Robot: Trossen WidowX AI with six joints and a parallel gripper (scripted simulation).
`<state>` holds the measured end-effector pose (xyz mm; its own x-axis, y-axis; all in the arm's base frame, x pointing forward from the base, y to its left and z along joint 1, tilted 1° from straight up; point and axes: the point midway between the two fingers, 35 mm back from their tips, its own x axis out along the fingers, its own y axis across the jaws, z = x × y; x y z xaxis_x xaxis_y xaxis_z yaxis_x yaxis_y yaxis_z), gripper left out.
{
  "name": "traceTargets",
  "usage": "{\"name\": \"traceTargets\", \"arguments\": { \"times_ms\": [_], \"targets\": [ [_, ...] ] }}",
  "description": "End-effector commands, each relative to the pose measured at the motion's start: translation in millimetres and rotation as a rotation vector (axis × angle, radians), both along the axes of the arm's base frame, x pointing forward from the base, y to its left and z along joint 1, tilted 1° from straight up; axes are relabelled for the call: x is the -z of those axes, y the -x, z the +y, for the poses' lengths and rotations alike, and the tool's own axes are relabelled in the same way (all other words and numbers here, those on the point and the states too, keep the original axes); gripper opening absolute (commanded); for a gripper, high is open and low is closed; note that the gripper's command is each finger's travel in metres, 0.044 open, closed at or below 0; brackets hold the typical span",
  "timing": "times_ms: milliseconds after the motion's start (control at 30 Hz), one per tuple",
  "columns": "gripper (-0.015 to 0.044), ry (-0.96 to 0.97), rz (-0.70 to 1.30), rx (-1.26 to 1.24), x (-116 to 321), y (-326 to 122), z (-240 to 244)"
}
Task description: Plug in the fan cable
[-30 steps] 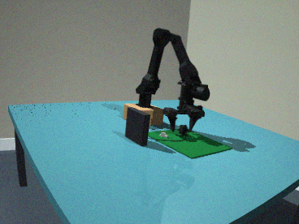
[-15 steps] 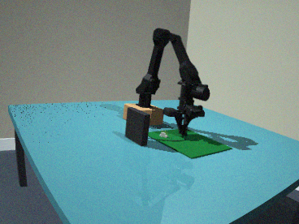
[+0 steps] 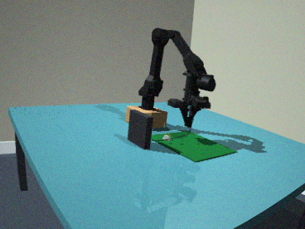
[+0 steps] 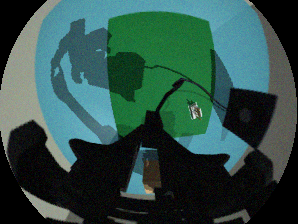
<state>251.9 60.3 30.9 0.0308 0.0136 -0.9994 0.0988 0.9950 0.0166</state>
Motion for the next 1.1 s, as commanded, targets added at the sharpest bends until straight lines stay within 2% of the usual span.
{"name": "traceTargets", "arguments": {
  "times_ms": [0, 533, 1067],
  "targets": [
    [0.0000, -0.001, 0.008, -0.045, -1, -1, -7],
    [0.0000, 0.021, 0.001, -0.576, 0, -11, -100],
    [0.0000, 0.022, 0.002, -0.603, -1, -7, -105]
  ]
}}
